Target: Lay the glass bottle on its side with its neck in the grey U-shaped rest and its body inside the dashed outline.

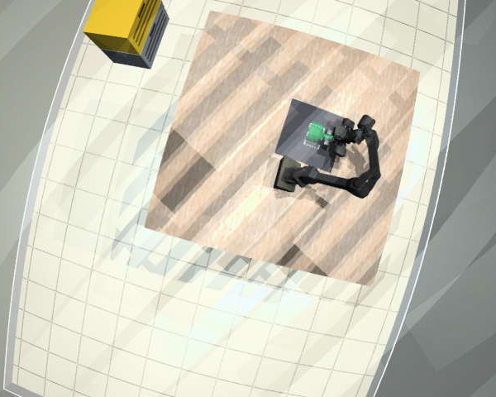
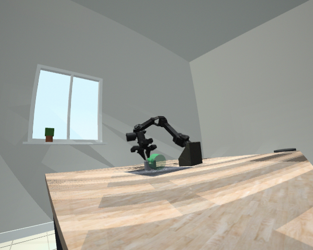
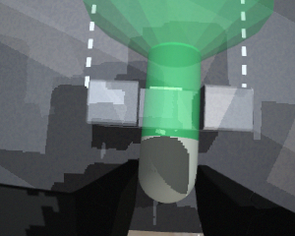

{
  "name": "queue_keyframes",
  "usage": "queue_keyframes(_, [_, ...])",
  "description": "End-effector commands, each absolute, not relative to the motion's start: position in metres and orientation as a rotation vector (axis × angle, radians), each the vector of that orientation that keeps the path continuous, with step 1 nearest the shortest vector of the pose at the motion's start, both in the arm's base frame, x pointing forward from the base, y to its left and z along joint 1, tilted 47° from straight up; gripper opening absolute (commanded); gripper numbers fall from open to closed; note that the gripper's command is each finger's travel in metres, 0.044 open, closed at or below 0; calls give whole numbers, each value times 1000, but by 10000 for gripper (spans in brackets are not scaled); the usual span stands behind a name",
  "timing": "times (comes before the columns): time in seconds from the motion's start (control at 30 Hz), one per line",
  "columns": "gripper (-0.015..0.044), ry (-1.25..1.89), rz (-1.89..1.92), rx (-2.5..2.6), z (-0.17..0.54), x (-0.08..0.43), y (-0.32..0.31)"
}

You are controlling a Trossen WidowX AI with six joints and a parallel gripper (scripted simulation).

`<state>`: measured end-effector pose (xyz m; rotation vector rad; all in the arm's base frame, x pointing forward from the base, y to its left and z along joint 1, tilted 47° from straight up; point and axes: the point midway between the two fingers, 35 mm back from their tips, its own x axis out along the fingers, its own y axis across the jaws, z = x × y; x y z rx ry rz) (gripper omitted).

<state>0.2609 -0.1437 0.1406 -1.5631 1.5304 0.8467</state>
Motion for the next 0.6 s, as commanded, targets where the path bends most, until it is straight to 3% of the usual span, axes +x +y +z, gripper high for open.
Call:
queue_keyframes(0.0, [105, 1527, 851, -1566, 139, 262, -144])
queue_keyframes(0.57, [105, 1538, 842, -1560, 137, 262, -146])
